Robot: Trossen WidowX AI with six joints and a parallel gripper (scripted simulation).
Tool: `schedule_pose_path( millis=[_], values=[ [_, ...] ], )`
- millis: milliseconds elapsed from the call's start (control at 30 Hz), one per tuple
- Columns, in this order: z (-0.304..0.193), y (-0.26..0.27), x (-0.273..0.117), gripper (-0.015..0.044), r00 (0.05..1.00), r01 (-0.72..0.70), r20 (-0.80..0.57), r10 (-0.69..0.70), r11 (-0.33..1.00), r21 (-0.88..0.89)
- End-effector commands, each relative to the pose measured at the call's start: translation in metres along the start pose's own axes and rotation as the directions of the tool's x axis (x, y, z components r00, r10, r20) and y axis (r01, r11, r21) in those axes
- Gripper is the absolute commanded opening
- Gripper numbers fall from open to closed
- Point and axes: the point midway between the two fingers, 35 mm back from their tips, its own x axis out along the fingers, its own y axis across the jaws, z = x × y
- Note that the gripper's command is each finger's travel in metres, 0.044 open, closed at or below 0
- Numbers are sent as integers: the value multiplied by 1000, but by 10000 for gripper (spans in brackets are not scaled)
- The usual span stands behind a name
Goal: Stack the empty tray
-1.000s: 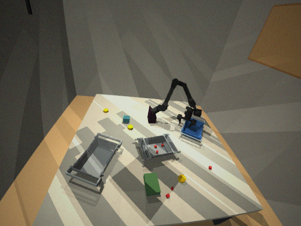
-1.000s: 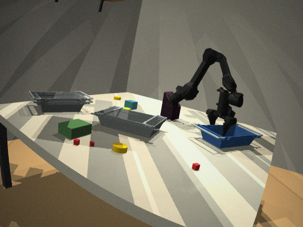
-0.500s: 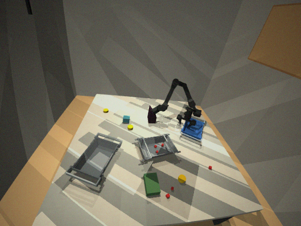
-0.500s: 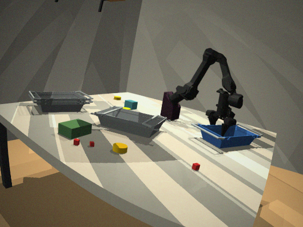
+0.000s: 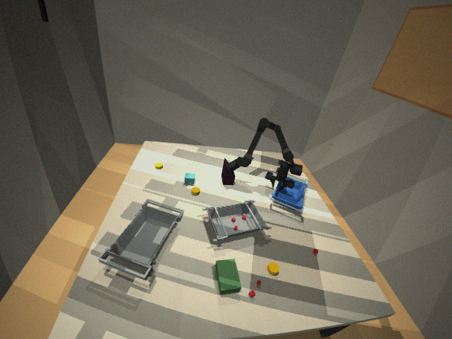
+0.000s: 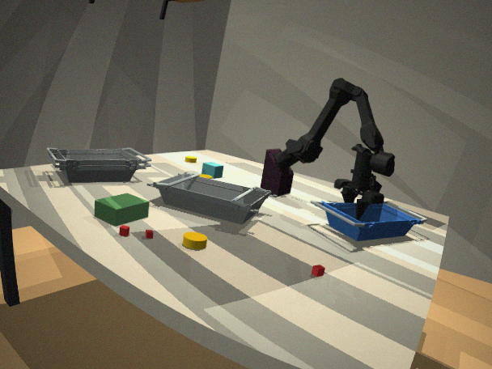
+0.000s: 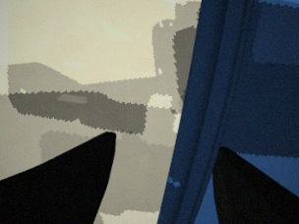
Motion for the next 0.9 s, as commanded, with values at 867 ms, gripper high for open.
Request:
schedule_pose_path(
  millis=[867],
  values=[
    [-2, 0, -7, 1, 1000, -8, -4, 8, 1000, 5]
  ],
)
